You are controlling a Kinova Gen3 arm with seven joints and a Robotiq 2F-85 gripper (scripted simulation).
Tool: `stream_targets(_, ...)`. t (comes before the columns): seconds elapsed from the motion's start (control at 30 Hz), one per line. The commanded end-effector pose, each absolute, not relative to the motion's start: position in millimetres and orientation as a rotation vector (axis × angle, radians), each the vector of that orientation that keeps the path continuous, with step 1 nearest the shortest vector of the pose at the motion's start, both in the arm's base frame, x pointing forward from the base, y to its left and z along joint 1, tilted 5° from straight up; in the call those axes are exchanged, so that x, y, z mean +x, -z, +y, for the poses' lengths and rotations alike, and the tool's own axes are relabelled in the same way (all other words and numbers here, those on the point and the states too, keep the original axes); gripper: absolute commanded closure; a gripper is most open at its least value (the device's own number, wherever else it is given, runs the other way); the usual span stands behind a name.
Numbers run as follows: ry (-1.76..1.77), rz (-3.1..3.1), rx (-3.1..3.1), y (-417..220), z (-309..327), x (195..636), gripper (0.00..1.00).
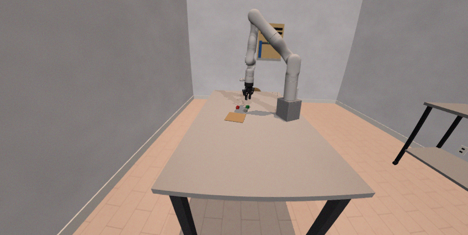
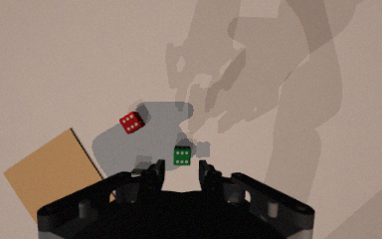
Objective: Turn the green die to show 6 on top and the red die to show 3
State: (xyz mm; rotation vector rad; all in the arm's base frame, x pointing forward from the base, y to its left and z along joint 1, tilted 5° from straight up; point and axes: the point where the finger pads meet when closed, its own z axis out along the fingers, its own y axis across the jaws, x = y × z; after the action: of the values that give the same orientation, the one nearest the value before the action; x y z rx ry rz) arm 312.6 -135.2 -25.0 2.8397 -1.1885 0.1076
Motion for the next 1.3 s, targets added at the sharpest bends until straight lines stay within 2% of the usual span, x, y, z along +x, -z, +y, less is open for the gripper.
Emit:
stream_targets(0.0,-0.101,-1.192,2.838,29,-136,311,0.59)
stream_targets(1.27,-0.101,-1.192,2.838,71,-137,313,0.59)
